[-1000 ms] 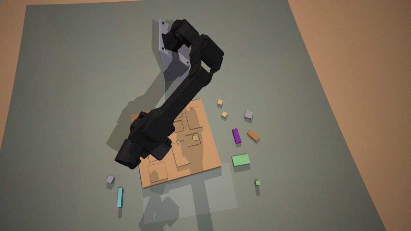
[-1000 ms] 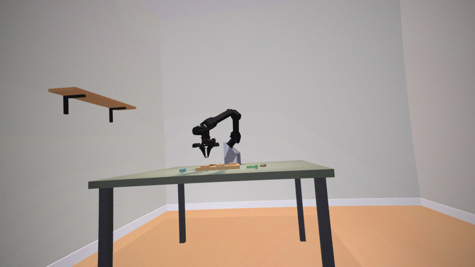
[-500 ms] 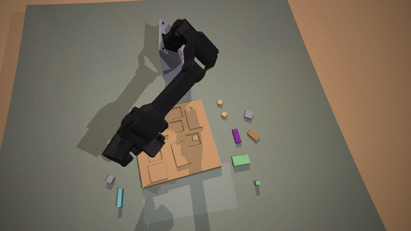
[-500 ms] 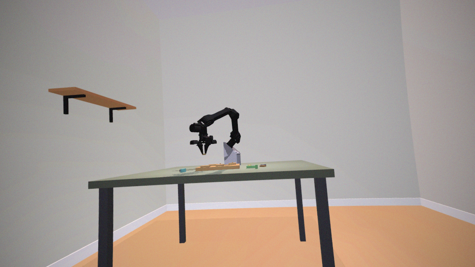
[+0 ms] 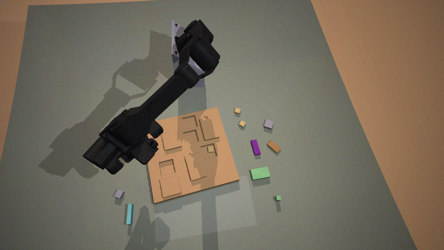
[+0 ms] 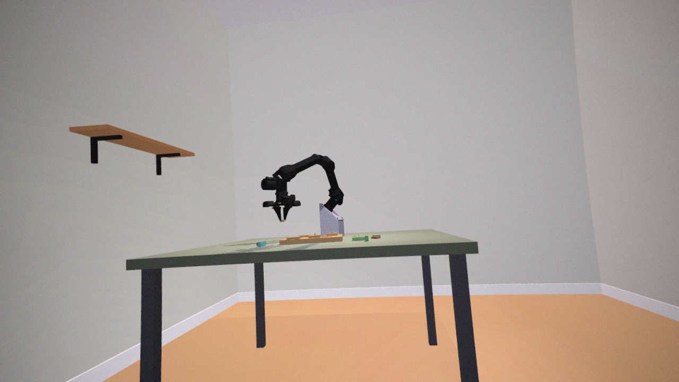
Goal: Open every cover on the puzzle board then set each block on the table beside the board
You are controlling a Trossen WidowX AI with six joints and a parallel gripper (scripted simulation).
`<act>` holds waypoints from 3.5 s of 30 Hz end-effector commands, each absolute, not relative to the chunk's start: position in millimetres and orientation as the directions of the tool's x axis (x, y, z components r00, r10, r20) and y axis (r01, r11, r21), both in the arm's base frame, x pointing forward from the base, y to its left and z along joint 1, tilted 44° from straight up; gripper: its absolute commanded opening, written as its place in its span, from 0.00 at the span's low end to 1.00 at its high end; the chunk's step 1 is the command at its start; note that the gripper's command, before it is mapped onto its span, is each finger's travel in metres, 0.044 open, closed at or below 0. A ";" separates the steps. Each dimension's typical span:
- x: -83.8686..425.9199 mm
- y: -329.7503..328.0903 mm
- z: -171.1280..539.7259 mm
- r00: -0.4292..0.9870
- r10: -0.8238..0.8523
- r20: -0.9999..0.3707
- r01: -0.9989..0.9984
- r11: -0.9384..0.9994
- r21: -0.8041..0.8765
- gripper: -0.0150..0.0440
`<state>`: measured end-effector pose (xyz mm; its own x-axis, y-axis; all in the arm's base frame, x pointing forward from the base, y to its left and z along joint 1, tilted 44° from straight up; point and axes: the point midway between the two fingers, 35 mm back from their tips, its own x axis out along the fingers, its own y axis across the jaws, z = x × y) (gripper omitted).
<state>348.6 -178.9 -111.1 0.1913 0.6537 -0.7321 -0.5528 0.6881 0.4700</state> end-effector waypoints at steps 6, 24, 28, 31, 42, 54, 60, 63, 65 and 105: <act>327.8 -199.2 -134.3 0.187 0.651 -0.736 -0.556 0.688 0.467 0.39; 291.1 -223.8 -170.8 0.186 0.656 -0.731 -0.559 0.683 0.471 0.39; 293.0 -220.1 -175.6 0.186 0.656 -0.732 -0.558 0.683 0.470 0.39; 294.4 -217.1 -179.4 0.186 0.656 -0.732 -0.558 0.684 0.470 0.39; 299.2 -205.8 -193.1 0.187 0.655 -0.732 -0.558 0.684 0.470 0.39; 303.6 -192.8 -207.7 0.187 0.655 -0.732 -0.558 0.684 0.470 0.39; 305.4 -186.2 -214.8 0.187 0.656 -0.731 -0.558 0.684 0.470 0.39; 306.3 -182.8 -218.3 0.187 0.656 -0.731 -0.558 0.683 0.470 0.39; 306.8 -180.6 -220.7 0.187 0.656 -0.731 -0.558 0.683 0.470 0.39; 311.6 -155.8 -245.9 0.186 0.655 -0.732 -0.564 0.681 0.466 0.97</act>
